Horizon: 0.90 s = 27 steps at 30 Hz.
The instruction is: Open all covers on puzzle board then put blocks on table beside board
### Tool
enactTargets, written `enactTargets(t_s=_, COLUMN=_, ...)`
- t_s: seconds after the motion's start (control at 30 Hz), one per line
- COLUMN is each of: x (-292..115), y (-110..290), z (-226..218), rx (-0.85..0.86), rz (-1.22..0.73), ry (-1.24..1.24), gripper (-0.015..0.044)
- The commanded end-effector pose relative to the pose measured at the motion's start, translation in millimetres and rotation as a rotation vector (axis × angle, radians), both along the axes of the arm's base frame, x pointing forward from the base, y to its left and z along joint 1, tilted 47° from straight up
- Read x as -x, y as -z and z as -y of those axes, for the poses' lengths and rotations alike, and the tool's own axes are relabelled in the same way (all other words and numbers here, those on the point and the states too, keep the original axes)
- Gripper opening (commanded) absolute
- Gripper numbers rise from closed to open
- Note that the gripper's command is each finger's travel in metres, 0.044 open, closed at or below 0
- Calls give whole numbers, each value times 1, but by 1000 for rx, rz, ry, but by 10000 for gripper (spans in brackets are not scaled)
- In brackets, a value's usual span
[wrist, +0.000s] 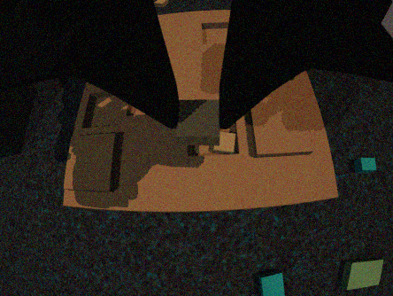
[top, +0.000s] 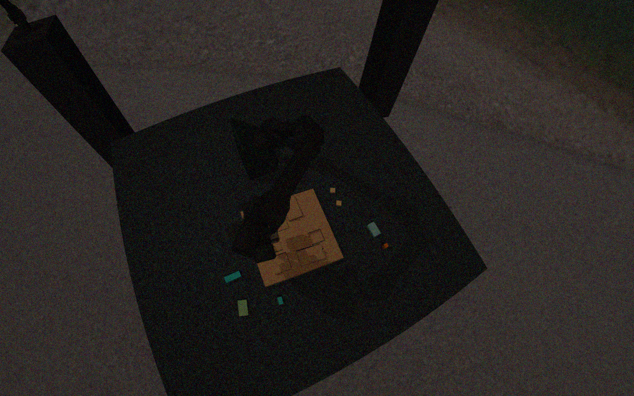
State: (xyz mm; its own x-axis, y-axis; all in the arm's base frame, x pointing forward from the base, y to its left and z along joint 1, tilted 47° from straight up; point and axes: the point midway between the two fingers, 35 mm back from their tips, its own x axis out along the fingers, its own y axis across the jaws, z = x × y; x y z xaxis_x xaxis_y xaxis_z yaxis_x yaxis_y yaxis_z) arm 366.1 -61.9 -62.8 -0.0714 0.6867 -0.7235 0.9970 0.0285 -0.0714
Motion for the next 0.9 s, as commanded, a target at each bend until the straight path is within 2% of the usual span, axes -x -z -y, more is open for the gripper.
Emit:
enactTargets(t_s=0.0, x=4, y=8, z=10, rx=3, rz=4, ry=0, gripper=80)
enactTargets(t_s=0.87, x=55, y=74, z=70, rx=-22, rz=2, ry=-11, gripper=80)
